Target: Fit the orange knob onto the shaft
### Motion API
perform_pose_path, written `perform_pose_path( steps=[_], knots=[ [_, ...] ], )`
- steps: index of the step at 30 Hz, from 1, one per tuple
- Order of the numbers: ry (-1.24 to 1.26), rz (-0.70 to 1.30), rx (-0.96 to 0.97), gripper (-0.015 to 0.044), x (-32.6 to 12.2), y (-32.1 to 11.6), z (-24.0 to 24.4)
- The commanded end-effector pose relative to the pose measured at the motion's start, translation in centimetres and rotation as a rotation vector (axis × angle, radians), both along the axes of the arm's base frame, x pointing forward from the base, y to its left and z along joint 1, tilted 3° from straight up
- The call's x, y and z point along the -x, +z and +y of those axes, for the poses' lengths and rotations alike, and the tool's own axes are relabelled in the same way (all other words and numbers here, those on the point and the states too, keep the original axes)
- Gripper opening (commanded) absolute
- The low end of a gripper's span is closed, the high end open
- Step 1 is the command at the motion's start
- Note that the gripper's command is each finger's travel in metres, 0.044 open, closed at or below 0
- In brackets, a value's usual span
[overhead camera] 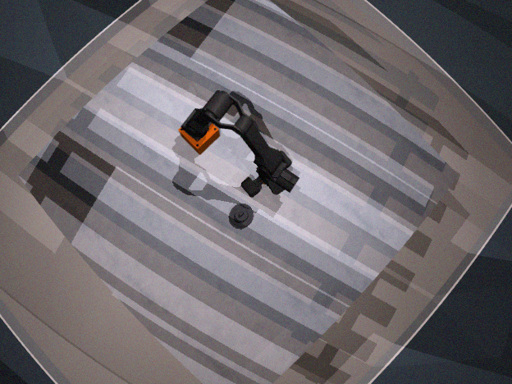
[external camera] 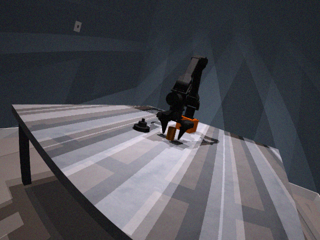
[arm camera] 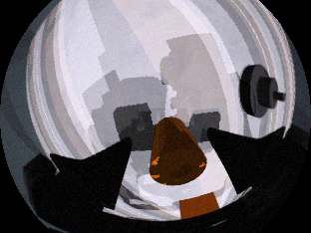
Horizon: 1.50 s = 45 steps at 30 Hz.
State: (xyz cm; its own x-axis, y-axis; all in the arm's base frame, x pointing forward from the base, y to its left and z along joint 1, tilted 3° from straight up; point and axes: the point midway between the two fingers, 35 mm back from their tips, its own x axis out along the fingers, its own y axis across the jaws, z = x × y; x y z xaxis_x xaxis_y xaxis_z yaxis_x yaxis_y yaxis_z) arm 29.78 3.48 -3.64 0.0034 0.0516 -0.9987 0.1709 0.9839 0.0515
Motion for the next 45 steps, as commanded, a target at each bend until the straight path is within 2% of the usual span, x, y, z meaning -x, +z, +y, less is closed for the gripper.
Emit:
perform_pose_path(
  steps=[1,10,18,24,39,45],
  knots=[
    [-0.005,0.008,0.006,0.0440,0.2,-0.6,-0.1],
    [-0.005,0.008,0.006,0.0204,0.2,-0.6,-0.1],
    [-0.005,0.008,0.006,0.0150,0.2,-0.6,-0.1],
    [-0.005,0.007,0.006,0.0000,-0.5,1.8,0.0],
    [-0.005,0.007,0.006,0.0000,-0.4,12.9,-0.1],
    [-0.005,0.007,0.006,0.0000,-0.3,13.4,-0.2]
  ],
)
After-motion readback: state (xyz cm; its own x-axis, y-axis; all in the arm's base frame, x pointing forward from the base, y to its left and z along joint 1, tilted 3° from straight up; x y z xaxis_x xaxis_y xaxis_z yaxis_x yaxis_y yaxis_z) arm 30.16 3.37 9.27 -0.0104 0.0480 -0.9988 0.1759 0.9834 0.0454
